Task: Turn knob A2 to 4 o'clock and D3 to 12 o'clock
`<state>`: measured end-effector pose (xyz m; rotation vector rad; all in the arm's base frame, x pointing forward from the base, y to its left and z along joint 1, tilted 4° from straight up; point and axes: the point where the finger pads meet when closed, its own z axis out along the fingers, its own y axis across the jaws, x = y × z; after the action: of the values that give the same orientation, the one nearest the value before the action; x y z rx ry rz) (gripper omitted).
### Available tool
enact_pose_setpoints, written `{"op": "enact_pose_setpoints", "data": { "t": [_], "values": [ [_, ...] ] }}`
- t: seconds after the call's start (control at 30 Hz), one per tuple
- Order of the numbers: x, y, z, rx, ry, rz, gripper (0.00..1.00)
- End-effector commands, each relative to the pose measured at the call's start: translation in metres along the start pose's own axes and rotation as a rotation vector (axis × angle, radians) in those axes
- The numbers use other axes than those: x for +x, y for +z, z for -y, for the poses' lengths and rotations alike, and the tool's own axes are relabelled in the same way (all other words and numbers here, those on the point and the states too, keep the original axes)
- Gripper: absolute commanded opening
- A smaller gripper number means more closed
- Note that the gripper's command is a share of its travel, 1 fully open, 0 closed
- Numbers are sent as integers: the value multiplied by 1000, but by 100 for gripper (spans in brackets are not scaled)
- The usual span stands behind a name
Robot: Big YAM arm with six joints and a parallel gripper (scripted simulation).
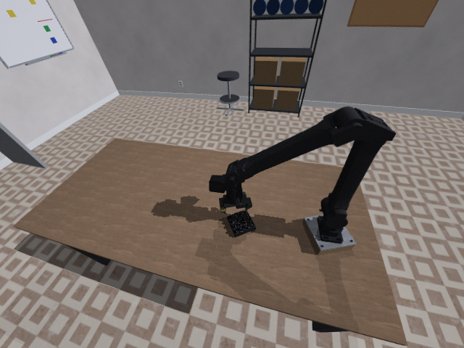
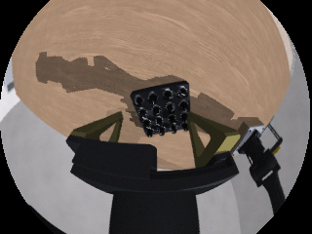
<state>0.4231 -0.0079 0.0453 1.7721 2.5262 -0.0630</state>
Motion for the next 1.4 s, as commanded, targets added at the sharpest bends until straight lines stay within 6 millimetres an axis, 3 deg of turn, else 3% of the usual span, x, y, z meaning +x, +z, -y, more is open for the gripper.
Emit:
{"op": "enact_pose_setpoints", "data": {
  "t": [0.0, 0.1, 0.6, 0.7, 0.73, 0.93, 1.13, 1.17, 1.37],
  "values": [
    [-4, -42, -27, -76, 0, 27, 100],
    [-4, -44, -26, -76, -1, 27, 100],
    [-3, -111, -23, -80, 1, 28, 100],
    [-3, -106, -23, -52, -3, 19, 100],
    [-3, -125, -22, -80, 2, 27, 100],
    [-3, -145, -20, -82, 1, 28, 100],
    [-2, -151, -20, -70, -2, 24, 100],
    [2, -138, -10, -38, -5, 14, 100],
    [2, -135, -9, -32, -4, 12, 100]
  ]
}}
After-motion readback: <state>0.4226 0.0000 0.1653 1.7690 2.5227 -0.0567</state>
